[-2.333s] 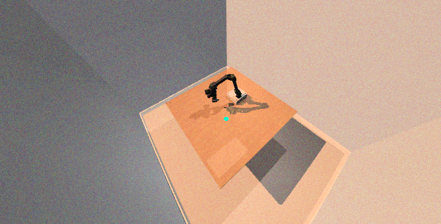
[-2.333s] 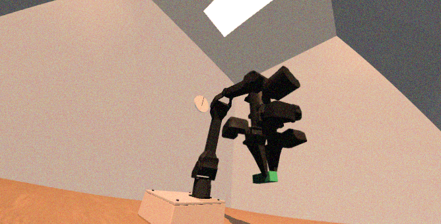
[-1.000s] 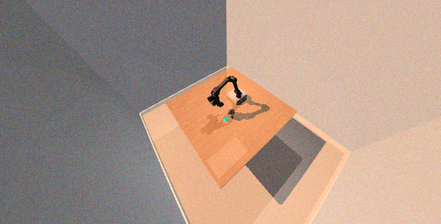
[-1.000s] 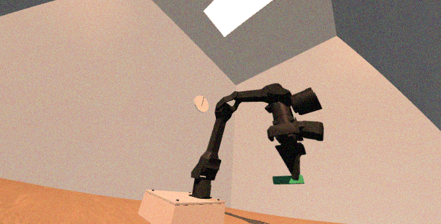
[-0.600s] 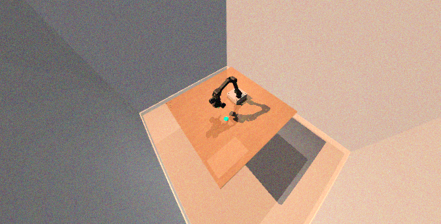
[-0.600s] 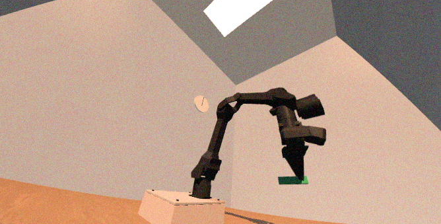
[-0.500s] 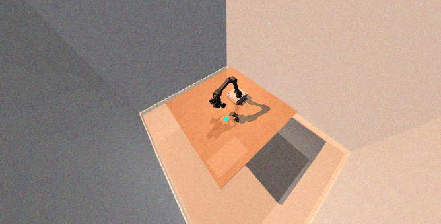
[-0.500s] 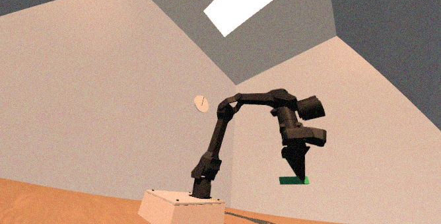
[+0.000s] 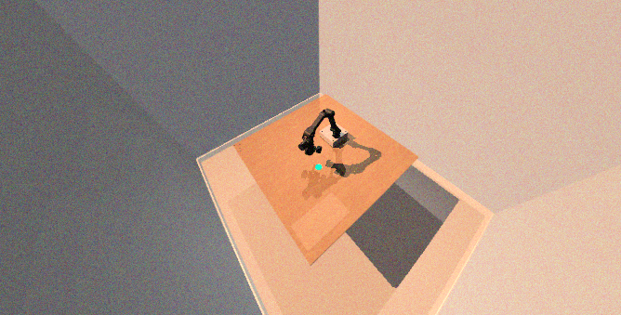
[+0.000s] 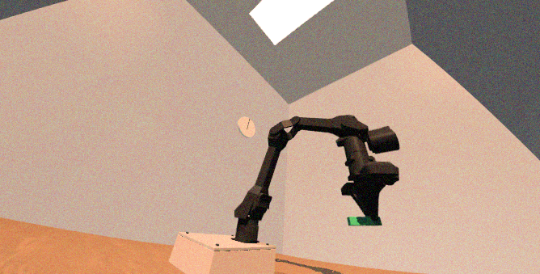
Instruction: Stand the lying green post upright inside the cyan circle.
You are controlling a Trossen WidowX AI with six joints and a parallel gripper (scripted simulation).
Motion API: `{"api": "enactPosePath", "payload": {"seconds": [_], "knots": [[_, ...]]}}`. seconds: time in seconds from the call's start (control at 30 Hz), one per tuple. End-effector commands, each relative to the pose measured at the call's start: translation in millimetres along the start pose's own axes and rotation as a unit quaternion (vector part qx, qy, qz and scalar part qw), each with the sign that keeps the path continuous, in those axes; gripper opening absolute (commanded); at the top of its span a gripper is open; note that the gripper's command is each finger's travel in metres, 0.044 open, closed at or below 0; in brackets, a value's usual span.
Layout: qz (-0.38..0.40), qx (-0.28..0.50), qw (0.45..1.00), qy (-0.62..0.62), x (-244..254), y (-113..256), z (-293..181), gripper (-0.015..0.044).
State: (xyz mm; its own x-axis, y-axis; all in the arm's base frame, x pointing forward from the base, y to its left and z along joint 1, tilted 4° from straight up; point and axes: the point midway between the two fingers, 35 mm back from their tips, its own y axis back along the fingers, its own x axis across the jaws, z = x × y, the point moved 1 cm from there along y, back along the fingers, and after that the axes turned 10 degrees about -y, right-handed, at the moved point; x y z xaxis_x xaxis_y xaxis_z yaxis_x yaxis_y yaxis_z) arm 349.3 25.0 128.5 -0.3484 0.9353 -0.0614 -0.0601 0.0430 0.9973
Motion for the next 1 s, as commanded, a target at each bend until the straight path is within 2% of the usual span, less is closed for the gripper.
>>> {"api": "enactPosePath", "payload": {"seconds": [0.0, 0.97], "knots": [[-0.001, 0.003, 0.999, 0.036, 8.8, -0.7, 3.4, 0.0022], [-0.003, 0.002, 0.961, 0.276, 78.2, 3.2, 20.5, 0.0022]]}}
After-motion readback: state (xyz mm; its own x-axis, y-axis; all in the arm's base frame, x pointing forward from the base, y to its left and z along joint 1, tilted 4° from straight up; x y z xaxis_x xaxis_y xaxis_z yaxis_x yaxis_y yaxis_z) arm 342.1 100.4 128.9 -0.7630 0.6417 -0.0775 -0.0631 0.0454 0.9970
